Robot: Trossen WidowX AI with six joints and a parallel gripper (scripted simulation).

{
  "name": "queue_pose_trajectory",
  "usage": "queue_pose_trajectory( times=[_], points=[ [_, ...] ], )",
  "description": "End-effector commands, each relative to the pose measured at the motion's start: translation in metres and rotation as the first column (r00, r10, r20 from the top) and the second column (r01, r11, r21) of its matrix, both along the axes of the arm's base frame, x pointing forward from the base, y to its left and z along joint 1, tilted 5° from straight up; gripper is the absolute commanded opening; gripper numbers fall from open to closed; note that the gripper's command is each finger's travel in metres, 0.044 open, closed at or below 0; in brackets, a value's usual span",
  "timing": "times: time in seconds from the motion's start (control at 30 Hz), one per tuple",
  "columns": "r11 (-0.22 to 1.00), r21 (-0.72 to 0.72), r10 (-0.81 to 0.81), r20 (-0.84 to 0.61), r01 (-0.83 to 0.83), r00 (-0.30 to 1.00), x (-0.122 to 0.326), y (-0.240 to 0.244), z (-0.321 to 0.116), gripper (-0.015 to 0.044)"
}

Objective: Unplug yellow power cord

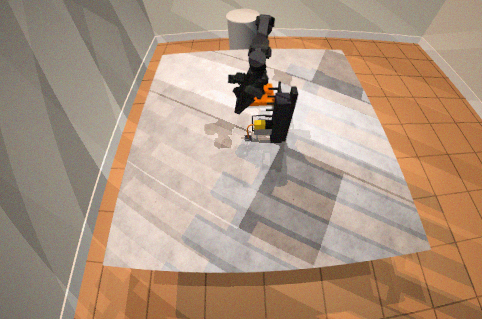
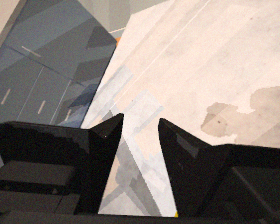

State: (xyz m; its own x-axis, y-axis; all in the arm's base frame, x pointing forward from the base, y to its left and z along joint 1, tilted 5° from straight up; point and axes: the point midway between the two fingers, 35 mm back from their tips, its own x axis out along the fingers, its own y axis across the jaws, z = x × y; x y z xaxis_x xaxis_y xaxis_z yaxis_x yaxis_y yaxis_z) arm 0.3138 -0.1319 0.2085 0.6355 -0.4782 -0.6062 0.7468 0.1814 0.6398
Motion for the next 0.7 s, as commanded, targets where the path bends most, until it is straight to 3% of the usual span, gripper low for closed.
queue_pose_trajectory(
  times=[0.0, 0.13, 0.67],
  points=[
    [0.891, 0.422, 0.1, -0.543, 0.168, 0.834, -0.011, 0.023, -0.082, 0.016],
    [0.821, 0.496, 0.144, -0.66, 0.283, 0.738, -0.021, 0.032, -0.093, 0.016],
    [0.817, 0.498, 0.146, -0.664, 0.289, 0.733, -0.021, 0.033, -0.094, 0.016]
  ],
)
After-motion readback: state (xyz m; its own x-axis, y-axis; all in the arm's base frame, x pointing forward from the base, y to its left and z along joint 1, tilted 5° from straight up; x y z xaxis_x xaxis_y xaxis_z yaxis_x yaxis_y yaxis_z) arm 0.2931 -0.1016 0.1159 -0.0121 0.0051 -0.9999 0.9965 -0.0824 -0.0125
